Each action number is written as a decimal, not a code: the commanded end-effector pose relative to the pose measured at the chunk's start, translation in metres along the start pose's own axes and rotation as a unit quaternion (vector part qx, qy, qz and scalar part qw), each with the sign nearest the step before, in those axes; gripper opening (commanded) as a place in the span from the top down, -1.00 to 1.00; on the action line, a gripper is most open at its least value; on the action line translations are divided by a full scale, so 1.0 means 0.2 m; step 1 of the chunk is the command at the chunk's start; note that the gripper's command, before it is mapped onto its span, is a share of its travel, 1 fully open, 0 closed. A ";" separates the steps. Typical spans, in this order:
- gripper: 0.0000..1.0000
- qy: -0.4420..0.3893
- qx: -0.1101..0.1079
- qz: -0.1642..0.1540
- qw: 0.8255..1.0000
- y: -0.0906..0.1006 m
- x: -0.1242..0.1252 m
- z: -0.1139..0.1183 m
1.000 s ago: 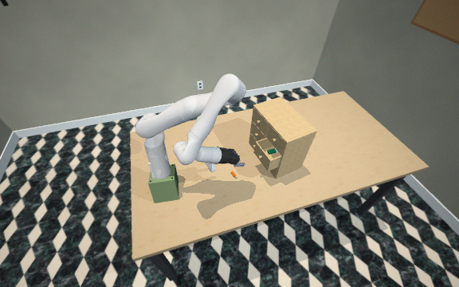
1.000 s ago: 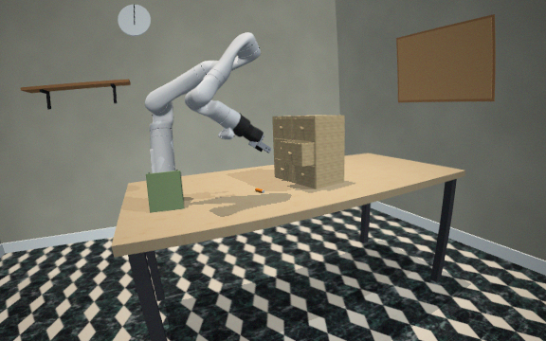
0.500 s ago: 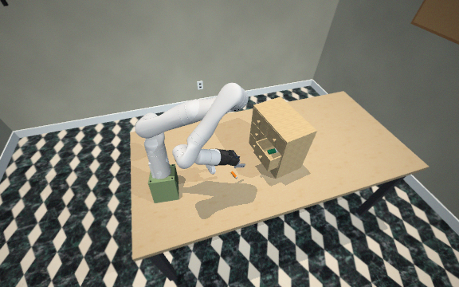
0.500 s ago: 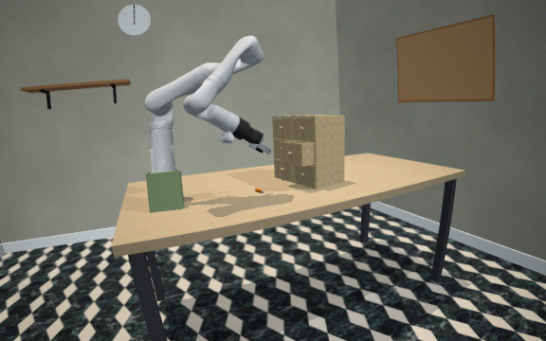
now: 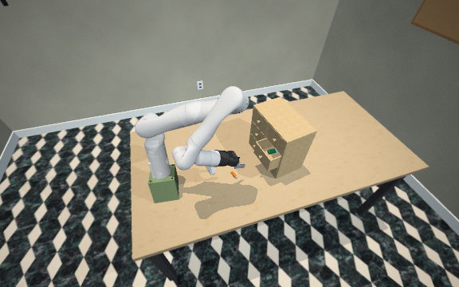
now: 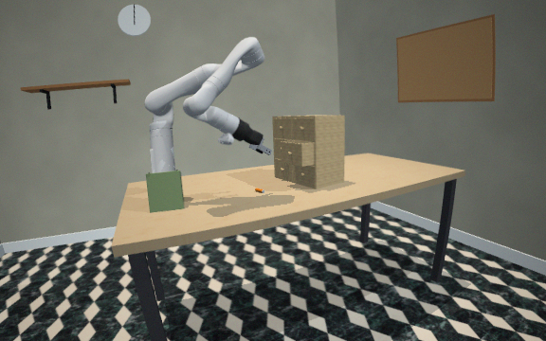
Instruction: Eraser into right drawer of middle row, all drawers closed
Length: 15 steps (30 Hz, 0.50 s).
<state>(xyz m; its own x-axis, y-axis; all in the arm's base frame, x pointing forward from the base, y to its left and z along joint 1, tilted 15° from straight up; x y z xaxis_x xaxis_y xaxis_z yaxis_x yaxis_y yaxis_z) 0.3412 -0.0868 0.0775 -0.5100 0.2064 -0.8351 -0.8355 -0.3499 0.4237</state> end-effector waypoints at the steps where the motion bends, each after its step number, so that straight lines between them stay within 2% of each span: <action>1: -1.00 -0.001 0.001 -0.001 1.000 0.00 0.00 0.00; 9: -1.00 -0.001 0.001 -0.001 1.000 0.00 0.00 0.00; 10: 1.00 -0.001 0.001 -0.001 1.000 0.00 0.00 0.00; 15: 1.00 -0.001 0.001 -0.001 1.000 0.00 0.00 0.00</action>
<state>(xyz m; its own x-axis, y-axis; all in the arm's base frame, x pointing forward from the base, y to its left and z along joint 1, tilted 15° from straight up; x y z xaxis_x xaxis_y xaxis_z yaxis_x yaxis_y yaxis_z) 0.3407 -0.0870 0.0766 -0.5104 0.2083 -0.8343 -0.8357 -0.3491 0.4240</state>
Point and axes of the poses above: the point where the finger pads meet when closed, its own y axis back along the fingers, its own z axis across the jaws, x = y × z, the point moved 7 cm from there along y, back along the fingers, and after that the axes turned 7 degrees about -y, right-handed, at the moved point
